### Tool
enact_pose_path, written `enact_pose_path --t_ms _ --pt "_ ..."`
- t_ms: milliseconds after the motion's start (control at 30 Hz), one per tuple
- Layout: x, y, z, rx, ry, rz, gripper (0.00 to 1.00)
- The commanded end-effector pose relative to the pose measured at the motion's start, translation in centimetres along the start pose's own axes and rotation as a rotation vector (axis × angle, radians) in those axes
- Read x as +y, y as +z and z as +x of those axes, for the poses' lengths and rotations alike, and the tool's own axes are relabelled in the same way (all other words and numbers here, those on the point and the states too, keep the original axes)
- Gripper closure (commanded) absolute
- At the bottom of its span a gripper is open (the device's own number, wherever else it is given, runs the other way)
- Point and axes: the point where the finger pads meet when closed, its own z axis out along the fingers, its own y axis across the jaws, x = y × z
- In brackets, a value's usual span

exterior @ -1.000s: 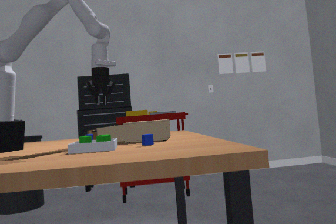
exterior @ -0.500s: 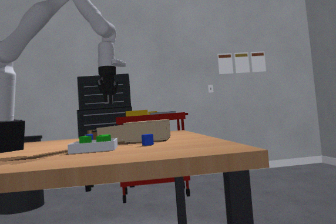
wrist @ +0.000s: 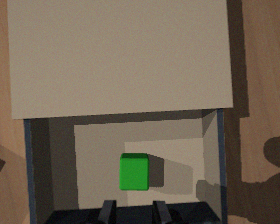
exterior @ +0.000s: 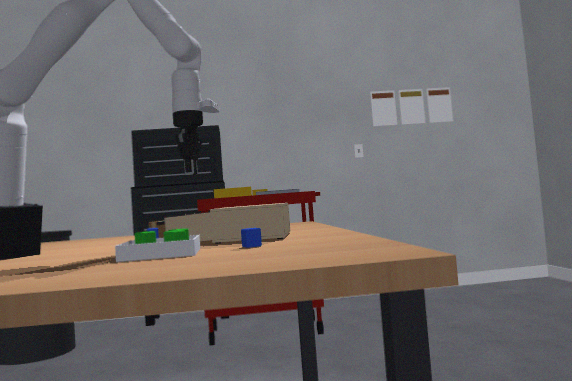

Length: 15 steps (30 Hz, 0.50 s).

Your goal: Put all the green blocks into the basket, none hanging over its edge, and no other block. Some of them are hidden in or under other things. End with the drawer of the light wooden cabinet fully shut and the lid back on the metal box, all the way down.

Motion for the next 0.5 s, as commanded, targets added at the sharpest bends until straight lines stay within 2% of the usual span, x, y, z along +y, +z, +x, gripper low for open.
enact_pose_path --t_ms 0,167,200,467 --pt "-0.02 -0.06 0.08 0.002 -0.005 0.001 0.7" --pt "-0.02 -0.06 0.08 0.002 -0.005 0.001 0.7" --pt "-0.02 -0.06 0.08 0.002 -0.005 0.001 0.37" --pt "-0.02 -0.06 0.08 0.002 -0.005 0.001 0.37"
